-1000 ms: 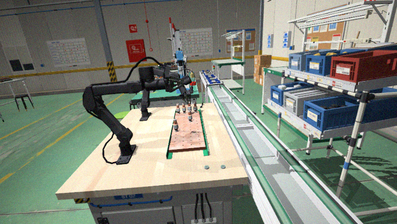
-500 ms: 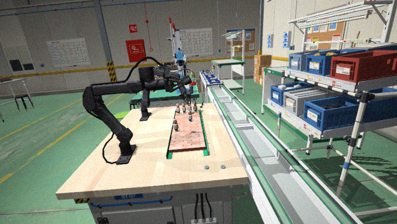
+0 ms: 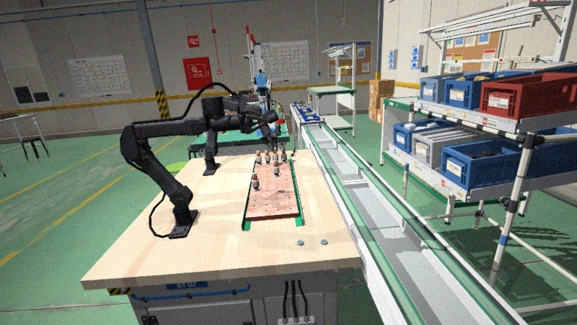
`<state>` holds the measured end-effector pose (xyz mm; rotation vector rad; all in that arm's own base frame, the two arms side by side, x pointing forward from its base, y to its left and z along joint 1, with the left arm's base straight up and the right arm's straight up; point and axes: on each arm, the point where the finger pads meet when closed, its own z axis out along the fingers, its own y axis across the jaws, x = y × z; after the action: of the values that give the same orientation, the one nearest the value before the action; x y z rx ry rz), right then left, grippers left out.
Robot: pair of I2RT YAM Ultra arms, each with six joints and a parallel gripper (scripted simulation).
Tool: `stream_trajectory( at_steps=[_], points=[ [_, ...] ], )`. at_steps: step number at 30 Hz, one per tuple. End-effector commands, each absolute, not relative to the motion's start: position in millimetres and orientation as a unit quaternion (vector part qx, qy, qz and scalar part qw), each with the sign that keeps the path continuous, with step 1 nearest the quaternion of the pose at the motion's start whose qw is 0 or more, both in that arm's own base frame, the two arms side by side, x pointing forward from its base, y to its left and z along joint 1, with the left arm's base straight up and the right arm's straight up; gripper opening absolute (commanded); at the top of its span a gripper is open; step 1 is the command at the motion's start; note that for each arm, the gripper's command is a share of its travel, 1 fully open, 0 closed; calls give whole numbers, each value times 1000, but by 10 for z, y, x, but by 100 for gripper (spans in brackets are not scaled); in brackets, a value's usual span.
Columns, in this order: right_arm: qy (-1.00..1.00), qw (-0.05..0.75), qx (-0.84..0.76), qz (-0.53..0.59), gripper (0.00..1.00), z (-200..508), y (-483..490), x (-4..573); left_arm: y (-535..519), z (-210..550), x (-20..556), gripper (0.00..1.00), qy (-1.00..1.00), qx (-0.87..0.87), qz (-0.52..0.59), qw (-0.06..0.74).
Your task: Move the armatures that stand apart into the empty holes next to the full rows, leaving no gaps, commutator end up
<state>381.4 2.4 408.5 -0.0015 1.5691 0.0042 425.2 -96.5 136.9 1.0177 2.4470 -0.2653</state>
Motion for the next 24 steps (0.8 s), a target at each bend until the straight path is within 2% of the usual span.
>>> stream_trajectory(
  at_steps=[1,24],
  points=[
    [688,725,7,2,100,4332,-1,3734,-1020,1703,4379,1,873,377,-91,296],
    [688,725,7,2,100,4332,-1,3734,-970,1514,4372,1,875,374,-92,292]
  ],
)
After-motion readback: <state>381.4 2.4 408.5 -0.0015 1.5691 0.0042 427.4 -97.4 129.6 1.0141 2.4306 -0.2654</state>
